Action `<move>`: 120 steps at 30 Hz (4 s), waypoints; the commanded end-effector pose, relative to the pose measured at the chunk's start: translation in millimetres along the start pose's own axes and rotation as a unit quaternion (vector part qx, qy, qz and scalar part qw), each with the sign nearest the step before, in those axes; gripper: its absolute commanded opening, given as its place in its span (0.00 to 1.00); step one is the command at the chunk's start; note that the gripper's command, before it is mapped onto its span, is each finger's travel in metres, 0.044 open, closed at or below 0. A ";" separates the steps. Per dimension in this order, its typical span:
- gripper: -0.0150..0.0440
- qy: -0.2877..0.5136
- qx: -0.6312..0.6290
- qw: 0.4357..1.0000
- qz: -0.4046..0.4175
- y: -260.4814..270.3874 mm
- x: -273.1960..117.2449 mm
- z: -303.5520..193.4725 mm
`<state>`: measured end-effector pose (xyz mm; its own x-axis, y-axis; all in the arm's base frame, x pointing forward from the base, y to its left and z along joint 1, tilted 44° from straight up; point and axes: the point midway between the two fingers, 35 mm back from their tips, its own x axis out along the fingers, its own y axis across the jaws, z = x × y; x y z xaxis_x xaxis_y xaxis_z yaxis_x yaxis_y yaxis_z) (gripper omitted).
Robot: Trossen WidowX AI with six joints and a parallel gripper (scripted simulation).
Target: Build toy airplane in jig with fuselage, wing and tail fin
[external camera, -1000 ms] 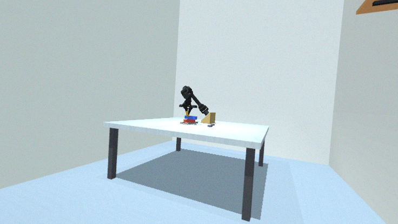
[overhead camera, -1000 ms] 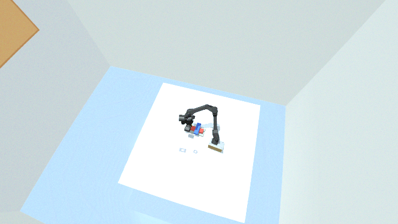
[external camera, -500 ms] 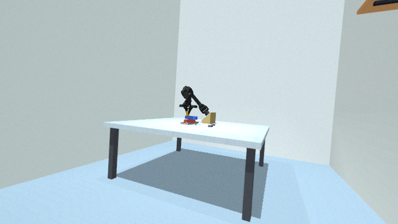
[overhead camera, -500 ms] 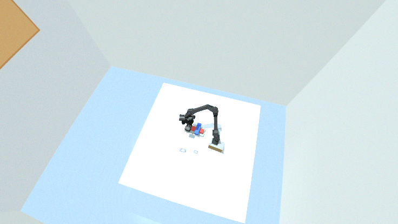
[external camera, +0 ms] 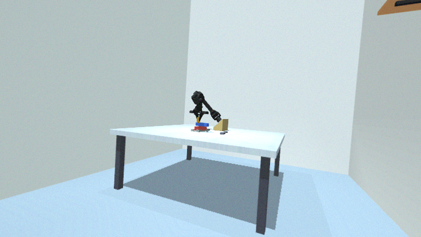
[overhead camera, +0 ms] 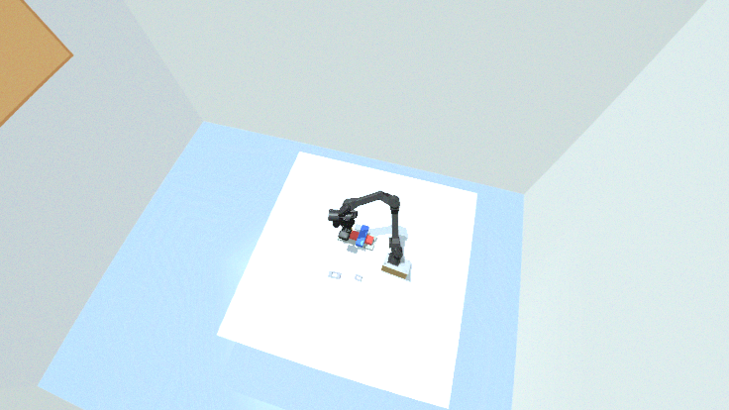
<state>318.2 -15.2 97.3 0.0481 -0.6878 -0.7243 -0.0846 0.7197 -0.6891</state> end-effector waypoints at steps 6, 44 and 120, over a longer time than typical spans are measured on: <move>0.36 -0.004 0.001 1.000 -0.001 -3.5 -2.1 2.5; 0.36 -0.004 0.001 1.000 -0.002 -4.0 36.7 2.8; 0.36 -0.004 0.001 1.000 -0.002 -4.4 36.8 2.9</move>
<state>322.8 -43.0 73.1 0.0550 -0.6869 -0.7246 -0.0787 0.7205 -0.6890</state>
